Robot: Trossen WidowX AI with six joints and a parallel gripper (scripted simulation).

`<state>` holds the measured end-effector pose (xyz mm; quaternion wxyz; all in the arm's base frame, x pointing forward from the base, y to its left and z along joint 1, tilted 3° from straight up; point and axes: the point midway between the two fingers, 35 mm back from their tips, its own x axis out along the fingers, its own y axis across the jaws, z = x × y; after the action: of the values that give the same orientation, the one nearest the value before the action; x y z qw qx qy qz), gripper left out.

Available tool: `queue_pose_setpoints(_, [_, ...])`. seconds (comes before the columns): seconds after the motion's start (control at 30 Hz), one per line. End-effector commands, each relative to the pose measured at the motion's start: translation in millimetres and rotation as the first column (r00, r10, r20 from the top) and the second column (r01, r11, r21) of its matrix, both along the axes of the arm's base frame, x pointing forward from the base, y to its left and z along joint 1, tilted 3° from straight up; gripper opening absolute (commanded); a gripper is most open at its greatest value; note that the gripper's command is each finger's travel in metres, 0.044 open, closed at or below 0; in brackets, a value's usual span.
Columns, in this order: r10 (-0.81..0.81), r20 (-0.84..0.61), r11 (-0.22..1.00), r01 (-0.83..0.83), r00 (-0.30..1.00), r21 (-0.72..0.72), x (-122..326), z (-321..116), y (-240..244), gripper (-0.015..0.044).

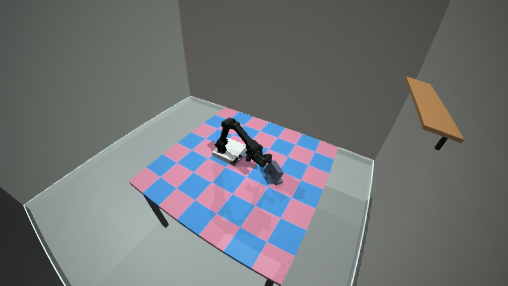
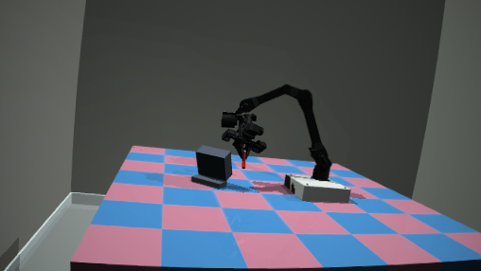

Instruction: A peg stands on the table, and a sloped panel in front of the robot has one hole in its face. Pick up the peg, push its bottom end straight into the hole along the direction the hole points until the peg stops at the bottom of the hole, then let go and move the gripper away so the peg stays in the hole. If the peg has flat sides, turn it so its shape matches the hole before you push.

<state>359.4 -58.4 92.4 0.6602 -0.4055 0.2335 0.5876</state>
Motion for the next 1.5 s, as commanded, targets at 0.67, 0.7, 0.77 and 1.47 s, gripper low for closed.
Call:
queue_pose_setpoints(0.67, [-0.102,0.063,0.991,0.096,0.993,0.094,2.4,4.6,-34.4,0.0])
queue_pose_setpoints(0.7, [-0.107,0.066,0.99,0.1,0.992,0.098,2.4,4.8,-35.9,0.0])
queue_pose_setpoints(0.77, [-0.116,0.071,0.988,0.109,0.991,0.106,2.4,5.2,-38.9,0.0])
queue_pose_setpoints(1.47, [-0.216,0.123,0.964,0.191,0.969,0.185,0.0,9.9,-71.8,0.0])
